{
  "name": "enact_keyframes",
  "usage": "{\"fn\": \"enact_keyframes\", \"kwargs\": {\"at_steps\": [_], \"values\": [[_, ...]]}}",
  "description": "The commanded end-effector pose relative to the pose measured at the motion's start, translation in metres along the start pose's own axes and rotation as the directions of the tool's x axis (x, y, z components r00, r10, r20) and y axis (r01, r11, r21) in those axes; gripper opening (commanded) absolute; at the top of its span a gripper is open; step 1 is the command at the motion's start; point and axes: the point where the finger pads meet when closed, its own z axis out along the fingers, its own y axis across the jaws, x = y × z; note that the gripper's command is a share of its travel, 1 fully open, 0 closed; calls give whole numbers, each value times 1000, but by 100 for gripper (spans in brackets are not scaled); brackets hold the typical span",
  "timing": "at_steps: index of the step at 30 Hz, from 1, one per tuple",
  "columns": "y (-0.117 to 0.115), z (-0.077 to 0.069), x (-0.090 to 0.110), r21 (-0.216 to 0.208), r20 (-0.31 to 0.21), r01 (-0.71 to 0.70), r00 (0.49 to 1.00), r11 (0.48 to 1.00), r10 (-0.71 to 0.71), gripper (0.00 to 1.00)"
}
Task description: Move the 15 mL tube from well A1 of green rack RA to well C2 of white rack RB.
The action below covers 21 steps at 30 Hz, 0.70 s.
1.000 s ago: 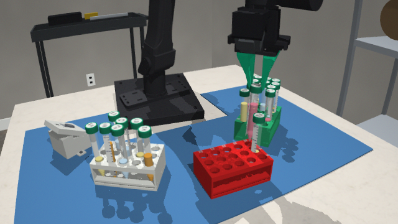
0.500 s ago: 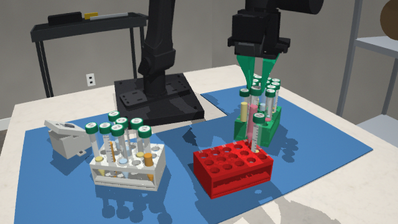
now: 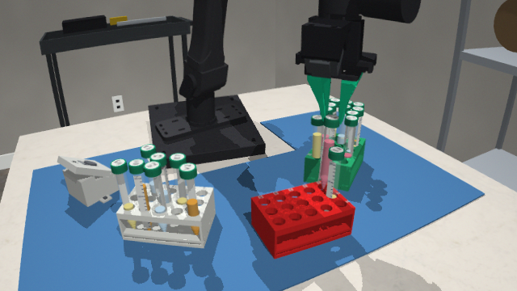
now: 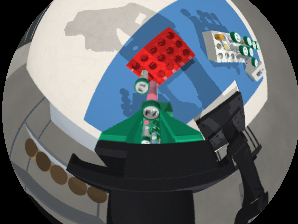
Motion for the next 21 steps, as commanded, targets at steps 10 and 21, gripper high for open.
{"fn": "enact_keyframes", "kwargs": {"at_steps": [10, 21], "values": [[0, 0, -1, -18, 9, -1, 1000, 1000, 1, 0], [-1, 4, -1, -18, 9, -1, 1000, 1000, 1, 0]]}}
